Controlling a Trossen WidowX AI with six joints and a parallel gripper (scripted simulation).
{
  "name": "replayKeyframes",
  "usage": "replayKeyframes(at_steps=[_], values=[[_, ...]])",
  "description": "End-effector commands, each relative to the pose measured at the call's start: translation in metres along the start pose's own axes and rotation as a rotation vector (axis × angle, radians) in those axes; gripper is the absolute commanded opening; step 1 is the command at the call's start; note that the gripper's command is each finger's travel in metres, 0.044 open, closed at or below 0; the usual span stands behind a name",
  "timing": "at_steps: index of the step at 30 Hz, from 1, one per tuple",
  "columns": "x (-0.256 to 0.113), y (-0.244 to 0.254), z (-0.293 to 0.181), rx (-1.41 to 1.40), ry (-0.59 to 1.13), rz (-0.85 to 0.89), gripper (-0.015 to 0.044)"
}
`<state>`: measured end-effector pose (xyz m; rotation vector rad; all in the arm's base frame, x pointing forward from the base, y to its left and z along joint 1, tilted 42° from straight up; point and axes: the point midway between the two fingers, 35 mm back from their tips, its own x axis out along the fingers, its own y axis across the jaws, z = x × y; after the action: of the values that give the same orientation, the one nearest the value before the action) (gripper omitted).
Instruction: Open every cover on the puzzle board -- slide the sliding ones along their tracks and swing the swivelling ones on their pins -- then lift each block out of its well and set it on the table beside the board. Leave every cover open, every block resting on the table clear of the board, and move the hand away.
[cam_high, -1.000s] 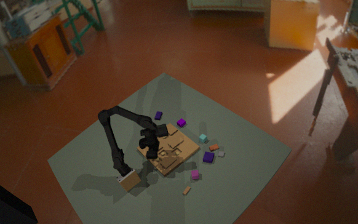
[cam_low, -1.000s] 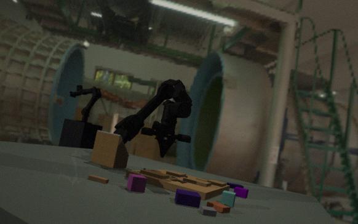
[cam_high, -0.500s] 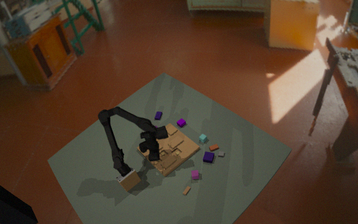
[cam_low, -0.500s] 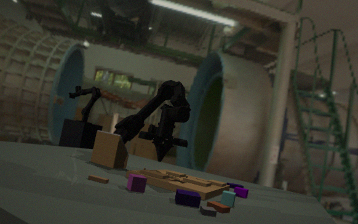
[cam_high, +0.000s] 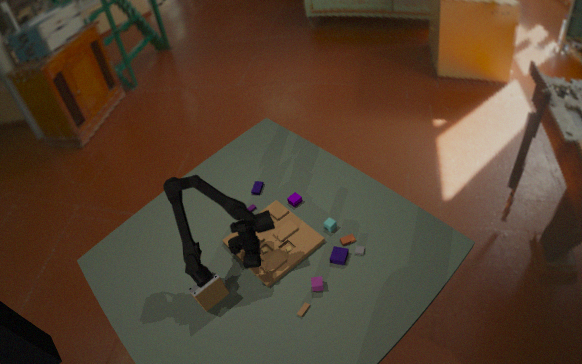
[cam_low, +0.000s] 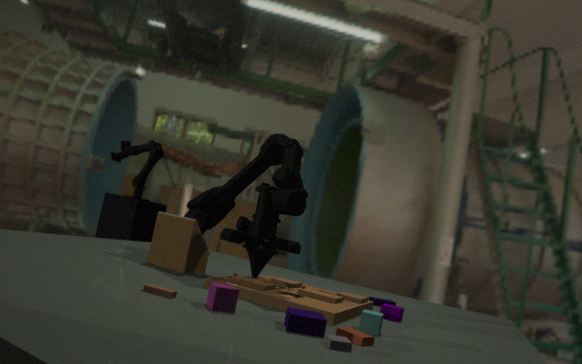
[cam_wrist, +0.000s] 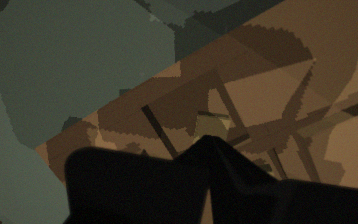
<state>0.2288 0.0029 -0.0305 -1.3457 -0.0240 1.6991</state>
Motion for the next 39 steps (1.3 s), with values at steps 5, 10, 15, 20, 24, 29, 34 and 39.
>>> replayKeyframes(at_steps=[5,10,15,20,24,29,34,39], values=[[0.0085,0.0006,0.0017,0.006,-0.005,-0.006,0.0000],[0.0100,0.0008,0.0018,0.006,-0.005,-0.006,0.0000],[0.0100,0.0008,0.0018,0.006,-0.005,-0.006,0.0000],[0.0100,0.0008,0.0018,0.006,-0.005,-0.006,0.0000],[0.0100,0.0006,0.0018,0.006,-0.005,-0.006,0.0000],[0.0102,-0.0016,0.0018,0.006,-0.005,-0.006,0.0000],[0.0109,0.0005,0.0026,0.006,-0.005,-0.006,0.0000],[0.0124,0.0068,0.0050,0.006,-0.005,-0.006,0.0000]])
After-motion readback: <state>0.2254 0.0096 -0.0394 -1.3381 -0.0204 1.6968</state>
